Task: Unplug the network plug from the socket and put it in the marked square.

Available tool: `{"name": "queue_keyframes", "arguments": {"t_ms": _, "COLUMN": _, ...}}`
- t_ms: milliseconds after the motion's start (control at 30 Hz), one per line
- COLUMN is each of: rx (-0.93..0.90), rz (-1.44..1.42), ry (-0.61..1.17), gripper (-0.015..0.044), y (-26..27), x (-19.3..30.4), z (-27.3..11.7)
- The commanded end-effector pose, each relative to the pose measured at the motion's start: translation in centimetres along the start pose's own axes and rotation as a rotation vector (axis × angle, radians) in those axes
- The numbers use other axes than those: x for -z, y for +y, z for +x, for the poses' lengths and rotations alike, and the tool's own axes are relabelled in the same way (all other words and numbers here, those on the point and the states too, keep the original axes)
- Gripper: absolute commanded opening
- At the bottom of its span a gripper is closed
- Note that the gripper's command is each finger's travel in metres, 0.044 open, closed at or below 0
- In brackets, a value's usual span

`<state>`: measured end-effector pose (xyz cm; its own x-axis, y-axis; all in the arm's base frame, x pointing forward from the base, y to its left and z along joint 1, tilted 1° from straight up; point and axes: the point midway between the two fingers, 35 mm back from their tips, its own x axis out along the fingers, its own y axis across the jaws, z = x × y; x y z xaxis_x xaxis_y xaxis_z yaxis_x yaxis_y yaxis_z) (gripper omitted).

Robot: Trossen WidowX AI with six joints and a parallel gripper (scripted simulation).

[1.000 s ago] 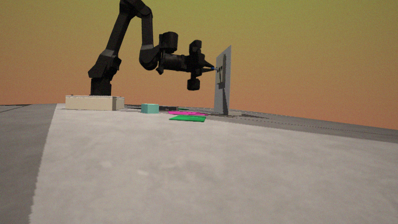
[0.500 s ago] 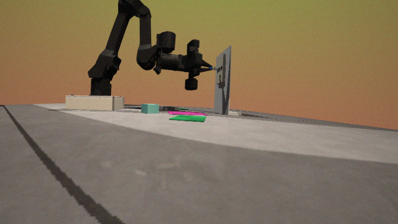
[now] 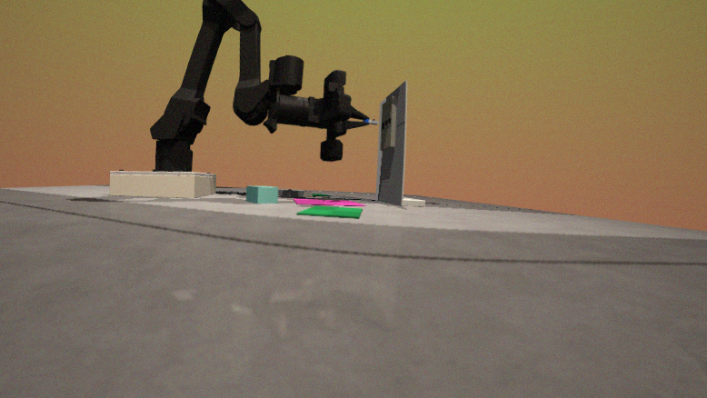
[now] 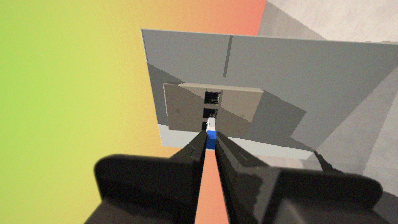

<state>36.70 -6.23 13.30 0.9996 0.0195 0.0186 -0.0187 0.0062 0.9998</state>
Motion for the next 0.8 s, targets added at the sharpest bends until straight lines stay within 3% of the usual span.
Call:
{"name": "queue_keyframes", "arguments": {"t_ms": 0, "rx": 0.011, "rz": 0.007, "ry": 0.004, "gripper": 0.0000, "y": -0.4, "x": 0.2, "z": -0.5}}
{"name": "queue_keyframes", "arguments": {"t_ms": 767, "rx": 0.013, "rz": 0.007, "ry": 0.004, "gripper": 0.0000, "y": -0.4, "x": 0.3, "z": -1.8}}
